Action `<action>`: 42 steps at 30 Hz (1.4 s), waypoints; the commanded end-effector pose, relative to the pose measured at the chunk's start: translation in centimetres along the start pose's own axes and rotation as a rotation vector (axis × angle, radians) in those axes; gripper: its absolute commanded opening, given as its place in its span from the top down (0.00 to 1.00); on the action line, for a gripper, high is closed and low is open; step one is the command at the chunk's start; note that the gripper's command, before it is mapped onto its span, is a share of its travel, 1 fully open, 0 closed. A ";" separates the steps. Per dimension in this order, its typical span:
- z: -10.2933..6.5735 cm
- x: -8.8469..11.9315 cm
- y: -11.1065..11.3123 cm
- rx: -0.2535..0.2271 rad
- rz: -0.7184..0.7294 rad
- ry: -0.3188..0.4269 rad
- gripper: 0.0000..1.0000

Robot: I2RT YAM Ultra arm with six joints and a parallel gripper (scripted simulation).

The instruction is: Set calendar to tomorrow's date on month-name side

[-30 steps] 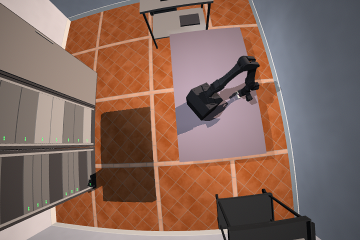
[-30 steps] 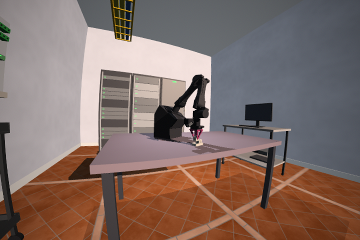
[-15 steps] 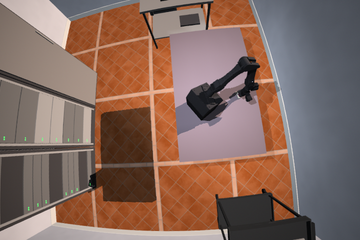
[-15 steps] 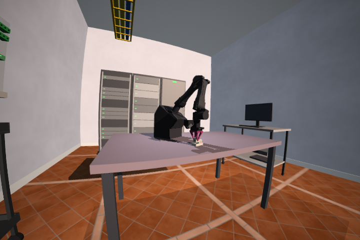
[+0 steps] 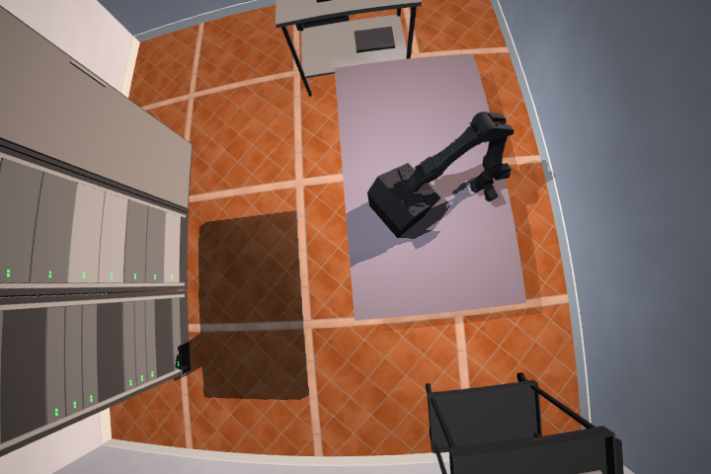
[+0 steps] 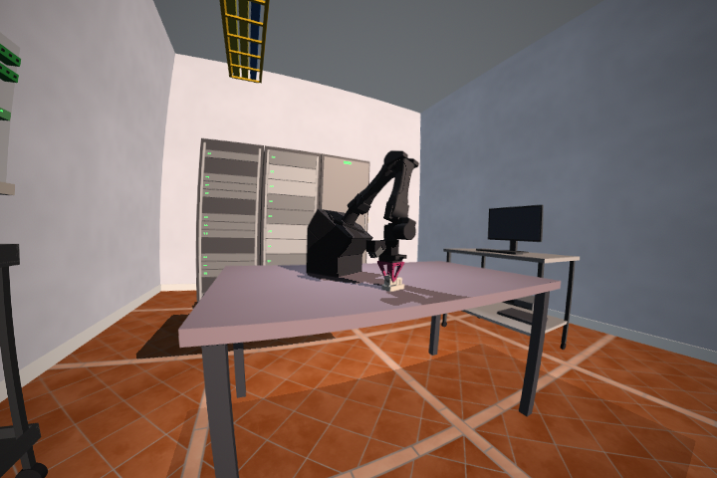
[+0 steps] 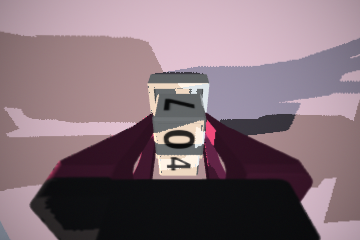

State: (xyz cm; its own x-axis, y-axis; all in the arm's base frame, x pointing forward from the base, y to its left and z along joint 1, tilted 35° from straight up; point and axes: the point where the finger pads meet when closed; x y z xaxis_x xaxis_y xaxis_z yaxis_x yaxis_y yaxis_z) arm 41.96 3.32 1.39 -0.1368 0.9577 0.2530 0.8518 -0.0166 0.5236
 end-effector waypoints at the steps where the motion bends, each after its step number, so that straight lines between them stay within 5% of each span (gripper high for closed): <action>1: 0.4 -0.4 -0.2 0.013 0.010 -0.014 0.73; 42: 0.3 -0.4 0.3 0.008 0.005 -0.014 0.73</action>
State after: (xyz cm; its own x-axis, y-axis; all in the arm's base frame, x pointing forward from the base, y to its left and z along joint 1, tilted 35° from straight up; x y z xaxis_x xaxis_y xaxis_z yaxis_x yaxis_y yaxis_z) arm 41.97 3.32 1.40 -0.1368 0.9578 0.2527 0.8516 -0.0166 0.5239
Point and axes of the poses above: the point where the finger pads meet when closed, its own z axis out along the fingers, its own y axis across the jaws, x = y × z, and after that the axes turned 8 degrees about z, right-handed
